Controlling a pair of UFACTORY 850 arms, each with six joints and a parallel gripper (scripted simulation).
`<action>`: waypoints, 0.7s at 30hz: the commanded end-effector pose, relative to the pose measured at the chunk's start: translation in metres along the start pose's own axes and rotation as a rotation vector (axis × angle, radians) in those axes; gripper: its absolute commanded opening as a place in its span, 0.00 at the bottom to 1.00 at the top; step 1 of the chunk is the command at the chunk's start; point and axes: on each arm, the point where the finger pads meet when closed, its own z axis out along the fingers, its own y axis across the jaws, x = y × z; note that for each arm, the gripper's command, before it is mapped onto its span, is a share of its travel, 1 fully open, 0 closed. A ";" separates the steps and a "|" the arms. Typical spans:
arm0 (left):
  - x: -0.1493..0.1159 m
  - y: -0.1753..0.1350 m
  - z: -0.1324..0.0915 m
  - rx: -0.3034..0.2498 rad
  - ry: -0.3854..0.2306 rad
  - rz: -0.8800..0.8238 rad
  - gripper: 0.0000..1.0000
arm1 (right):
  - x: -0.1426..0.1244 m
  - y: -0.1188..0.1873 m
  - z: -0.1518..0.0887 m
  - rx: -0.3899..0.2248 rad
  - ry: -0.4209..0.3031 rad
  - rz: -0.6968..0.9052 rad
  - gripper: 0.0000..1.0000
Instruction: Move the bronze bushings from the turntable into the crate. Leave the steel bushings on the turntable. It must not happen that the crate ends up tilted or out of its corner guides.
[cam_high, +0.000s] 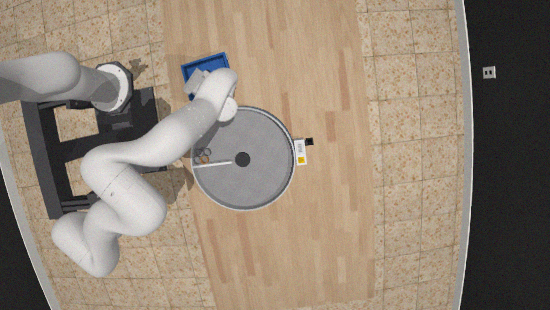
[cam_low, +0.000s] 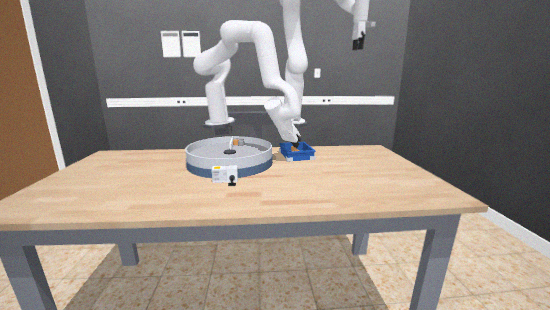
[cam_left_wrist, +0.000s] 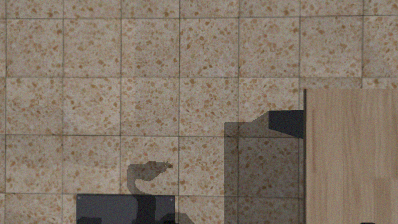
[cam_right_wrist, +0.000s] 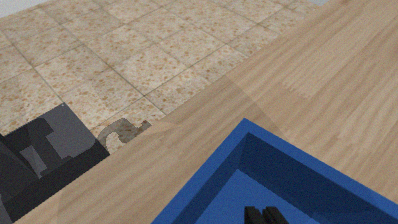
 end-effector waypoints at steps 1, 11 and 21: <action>0.000 0.000 -0.001 0.000 0.002 0.000 1.00 | 0.000 0.001 0.000 -0.001 0.000 -0.001 0.00; 0.000 0.000 -0.001 0.000 0.002 0.000 1.00 | -0.002 0.001 0.002 -0.001 0.000 -0.001 0.00; 0.000 0.000 -0.001 0.000 0.002 0.000 1.00 | -0.002 0.001 0.002 -0.001 0.000 -0.001 0.00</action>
